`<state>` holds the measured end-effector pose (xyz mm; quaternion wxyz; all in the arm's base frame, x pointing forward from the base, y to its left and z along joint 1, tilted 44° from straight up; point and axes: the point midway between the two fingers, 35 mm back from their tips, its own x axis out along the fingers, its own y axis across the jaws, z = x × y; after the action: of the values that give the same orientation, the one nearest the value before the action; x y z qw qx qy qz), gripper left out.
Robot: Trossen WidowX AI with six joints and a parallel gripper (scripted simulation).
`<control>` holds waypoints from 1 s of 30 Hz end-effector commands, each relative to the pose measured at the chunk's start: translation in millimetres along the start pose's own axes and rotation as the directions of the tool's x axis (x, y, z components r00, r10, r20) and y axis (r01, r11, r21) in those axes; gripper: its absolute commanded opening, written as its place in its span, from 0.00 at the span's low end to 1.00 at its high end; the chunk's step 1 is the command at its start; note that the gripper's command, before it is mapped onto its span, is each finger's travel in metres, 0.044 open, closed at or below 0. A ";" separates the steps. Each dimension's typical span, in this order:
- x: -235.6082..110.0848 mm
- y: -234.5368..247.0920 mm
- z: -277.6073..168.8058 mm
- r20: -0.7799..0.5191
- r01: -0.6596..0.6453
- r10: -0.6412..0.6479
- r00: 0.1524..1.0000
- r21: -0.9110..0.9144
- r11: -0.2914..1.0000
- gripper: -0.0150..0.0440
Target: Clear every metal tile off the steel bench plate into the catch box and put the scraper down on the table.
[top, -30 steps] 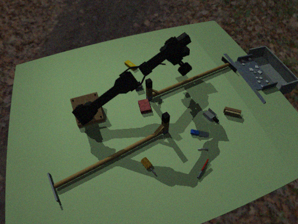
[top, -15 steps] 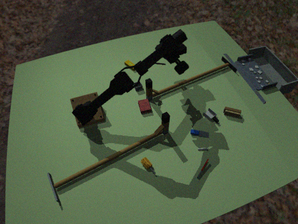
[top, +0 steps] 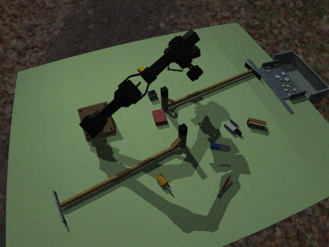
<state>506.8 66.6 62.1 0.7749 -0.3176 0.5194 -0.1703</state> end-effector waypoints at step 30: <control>-66.4 -2.4 -57.1 0.070 0.008 -0.008 0.998 0.002 1.000 1.00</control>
<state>436.4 84.2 92.2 0.7890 -0.3245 0.4957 -0.1625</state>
